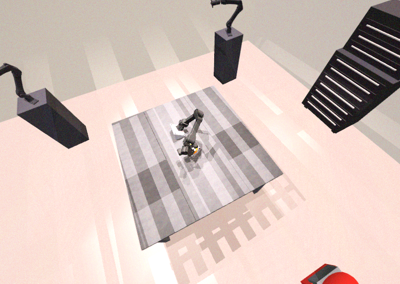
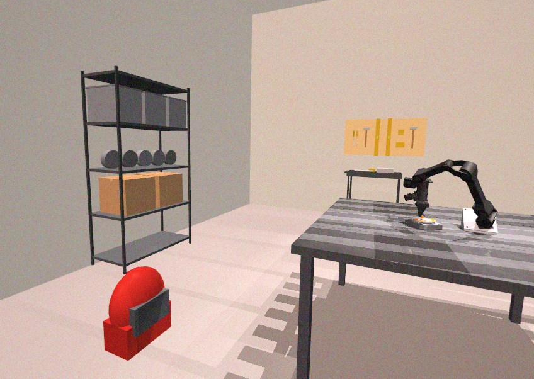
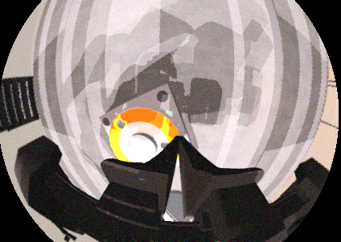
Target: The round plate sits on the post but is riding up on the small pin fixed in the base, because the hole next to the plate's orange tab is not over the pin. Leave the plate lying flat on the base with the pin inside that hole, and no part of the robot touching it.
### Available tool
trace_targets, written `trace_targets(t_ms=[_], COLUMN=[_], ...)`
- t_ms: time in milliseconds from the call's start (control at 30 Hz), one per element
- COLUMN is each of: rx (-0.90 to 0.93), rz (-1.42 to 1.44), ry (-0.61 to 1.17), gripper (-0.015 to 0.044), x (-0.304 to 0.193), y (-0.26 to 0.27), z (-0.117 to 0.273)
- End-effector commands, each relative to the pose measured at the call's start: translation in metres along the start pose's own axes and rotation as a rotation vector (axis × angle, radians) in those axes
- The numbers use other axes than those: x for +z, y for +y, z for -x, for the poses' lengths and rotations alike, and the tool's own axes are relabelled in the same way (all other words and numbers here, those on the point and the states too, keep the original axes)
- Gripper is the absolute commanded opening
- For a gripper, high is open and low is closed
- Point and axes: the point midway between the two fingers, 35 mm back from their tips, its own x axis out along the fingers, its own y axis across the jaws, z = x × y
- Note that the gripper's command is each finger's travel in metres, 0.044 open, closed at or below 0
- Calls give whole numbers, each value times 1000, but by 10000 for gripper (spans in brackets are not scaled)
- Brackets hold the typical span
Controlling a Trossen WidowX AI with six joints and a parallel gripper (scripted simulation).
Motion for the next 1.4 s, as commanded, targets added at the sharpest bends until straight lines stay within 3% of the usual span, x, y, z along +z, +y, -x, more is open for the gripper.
trace_targets(t_ms=[0, 1367], rx=[-1, -1], rz=[-4, -6], ry=[12, 14], gripper=[0, 0], x=[-7, -54], y=[-1, 7], z=[-1, 3])
